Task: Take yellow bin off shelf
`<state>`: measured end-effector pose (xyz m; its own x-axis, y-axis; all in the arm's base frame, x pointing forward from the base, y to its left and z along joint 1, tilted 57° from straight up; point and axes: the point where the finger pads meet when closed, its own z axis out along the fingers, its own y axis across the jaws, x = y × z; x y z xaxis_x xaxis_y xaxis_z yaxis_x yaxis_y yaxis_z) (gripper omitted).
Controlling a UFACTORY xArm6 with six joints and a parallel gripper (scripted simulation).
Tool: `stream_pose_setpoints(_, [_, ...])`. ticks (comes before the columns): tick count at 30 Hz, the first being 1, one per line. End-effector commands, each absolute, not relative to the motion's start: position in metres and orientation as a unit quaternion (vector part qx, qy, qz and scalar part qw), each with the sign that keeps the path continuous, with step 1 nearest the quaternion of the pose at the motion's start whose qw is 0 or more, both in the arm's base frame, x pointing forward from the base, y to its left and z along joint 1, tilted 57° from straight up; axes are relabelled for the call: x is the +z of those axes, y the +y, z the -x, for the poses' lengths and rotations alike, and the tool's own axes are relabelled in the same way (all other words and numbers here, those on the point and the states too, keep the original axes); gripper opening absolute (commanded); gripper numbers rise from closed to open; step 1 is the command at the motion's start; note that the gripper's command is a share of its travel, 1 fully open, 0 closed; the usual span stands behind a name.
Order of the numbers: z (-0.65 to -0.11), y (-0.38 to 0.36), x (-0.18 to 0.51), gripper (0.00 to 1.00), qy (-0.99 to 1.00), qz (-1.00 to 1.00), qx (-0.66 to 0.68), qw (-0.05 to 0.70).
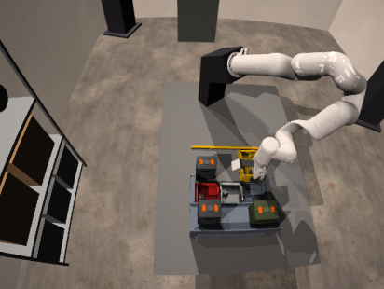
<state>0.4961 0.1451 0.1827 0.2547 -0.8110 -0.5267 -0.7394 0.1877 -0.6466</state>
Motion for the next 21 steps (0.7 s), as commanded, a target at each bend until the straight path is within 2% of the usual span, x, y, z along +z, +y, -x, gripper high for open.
stream_pose_setpoints(1, [-0.496,0.145,0.183,0.33,0.609,0.636,-0.039,0.472])
stream_pose_setpoints(13, [-0.496,0.145,0.183,0.33,0.609,0.636,-0.039,0.472])
stream_pose_setpoints(18, [-0.462,0.114,0.214,0.33,0.609,0.636,-0.039,0.472])
stream_pose_setpoints(21, [-0.462,0.114,0.214,0.33,0.609,0.636,-0.039,0.472])
